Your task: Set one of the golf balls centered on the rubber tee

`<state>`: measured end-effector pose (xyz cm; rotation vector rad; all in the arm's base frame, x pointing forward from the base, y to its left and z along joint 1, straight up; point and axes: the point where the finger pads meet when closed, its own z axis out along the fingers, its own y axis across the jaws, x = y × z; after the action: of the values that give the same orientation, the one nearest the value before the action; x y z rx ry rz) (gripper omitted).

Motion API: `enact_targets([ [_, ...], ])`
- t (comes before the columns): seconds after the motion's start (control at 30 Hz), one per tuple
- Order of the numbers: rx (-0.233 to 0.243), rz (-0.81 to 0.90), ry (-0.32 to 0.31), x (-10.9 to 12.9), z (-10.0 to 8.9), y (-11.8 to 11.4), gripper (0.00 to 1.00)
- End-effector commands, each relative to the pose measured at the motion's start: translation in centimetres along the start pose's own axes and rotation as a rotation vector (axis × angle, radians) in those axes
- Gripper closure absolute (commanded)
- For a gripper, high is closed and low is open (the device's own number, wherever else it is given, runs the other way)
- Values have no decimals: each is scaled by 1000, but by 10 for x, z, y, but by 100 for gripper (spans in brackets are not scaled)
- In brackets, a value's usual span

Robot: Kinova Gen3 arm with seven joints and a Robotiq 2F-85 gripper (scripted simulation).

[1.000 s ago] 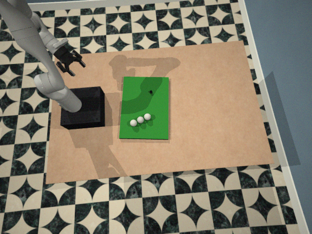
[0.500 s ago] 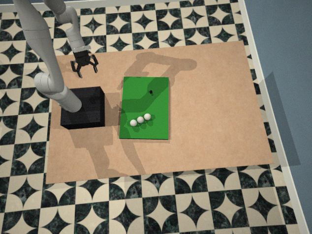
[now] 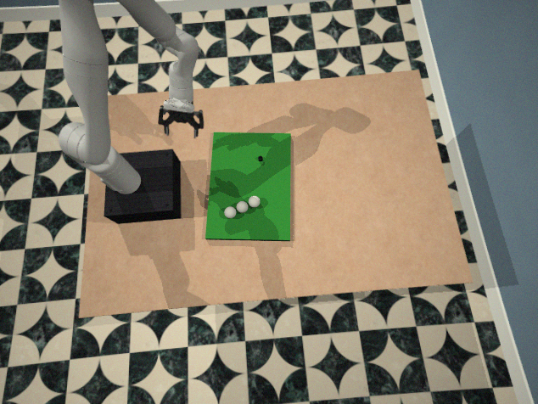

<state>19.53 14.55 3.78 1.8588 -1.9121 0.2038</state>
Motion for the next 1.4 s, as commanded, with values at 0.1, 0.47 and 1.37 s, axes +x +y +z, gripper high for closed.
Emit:
enact_targets([
  [0.1, -74, 264, -155, 26, 7, -56, 0],
  [0.47, -106, 624, -346, 83, 21, -129, 0],
  [1.37, -73, 1142, -532, 222, 62, -202, 0],
])
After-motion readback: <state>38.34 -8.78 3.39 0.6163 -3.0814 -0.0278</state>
